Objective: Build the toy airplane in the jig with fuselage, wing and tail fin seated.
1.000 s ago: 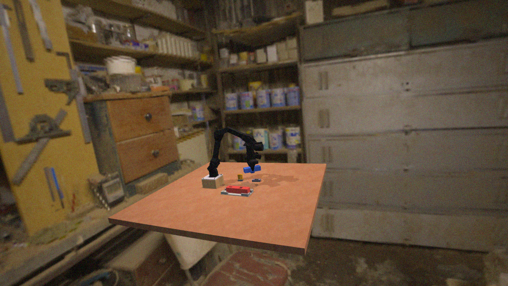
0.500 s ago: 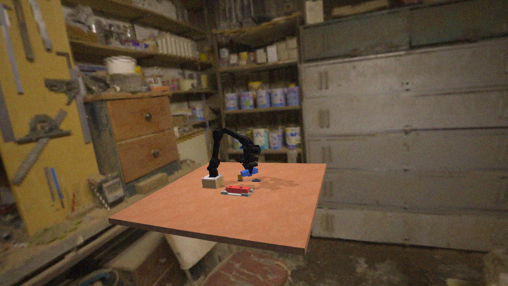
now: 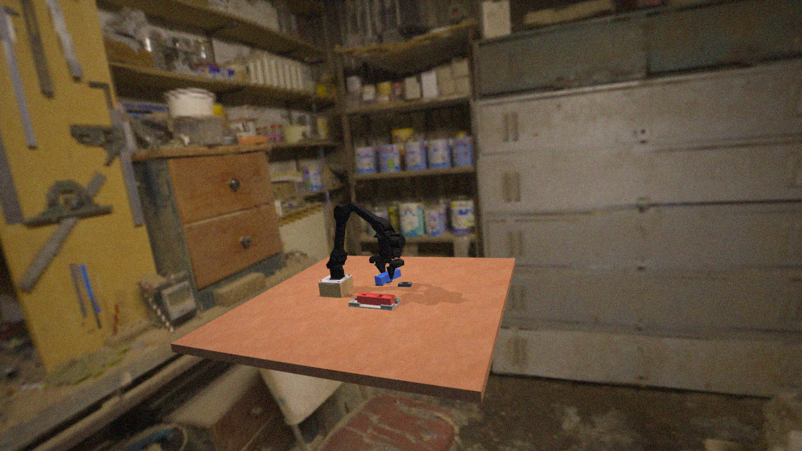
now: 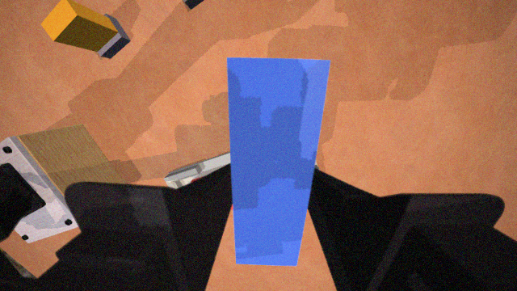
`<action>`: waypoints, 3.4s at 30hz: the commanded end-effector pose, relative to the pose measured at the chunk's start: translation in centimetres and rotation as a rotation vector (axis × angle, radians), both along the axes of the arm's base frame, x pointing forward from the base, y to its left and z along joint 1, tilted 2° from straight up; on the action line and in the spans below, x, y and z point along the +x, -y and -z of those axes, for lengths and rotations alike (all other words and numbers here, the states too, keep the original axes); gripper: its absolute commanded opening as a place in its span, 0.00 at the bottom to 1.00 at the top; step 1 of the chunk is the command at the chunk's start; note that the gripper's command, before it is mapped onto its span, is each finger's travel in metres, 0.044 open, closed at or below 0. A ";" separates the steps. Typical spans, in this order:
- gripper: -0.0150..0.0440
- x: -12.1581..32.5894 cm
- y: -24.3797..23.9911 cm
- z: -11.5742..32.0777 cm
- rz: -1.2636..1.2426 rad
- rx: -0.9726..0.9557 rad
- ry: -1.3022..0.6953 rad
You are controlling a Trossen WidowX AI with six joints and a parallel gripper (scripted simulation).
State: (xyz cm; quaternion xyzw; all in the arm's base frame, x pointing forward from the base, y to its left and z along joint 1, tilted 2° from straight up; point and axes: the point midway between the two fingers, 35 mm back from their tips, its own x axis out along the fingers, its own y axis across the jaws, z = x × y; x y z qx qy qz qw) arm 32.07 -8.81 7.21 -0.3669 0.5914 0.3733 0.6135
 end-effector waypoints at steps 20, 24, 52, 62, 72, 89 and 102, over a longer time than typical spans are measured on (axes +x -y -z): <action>0.30 -2.9 5.6 1.3 -0.353 -0.015 0.005; 0.48 -2.9 5.6 1.3 -0.353 -0.015 0.005; 0.59 -2.8 5.6 3.5 -0.353 -0.015 0.005; 0.59 -2.8 5.6 5.1 -0.353 -0.015 0.005; 0.55 -2.8 5.5 5.2 -0.348 -0.010 0.004; 0.86 -2.8 5.5 5.2 -0.348 -0.010 0.004; 1.00 -2.6 5.7 0.9 -0.350 -0.013 0.005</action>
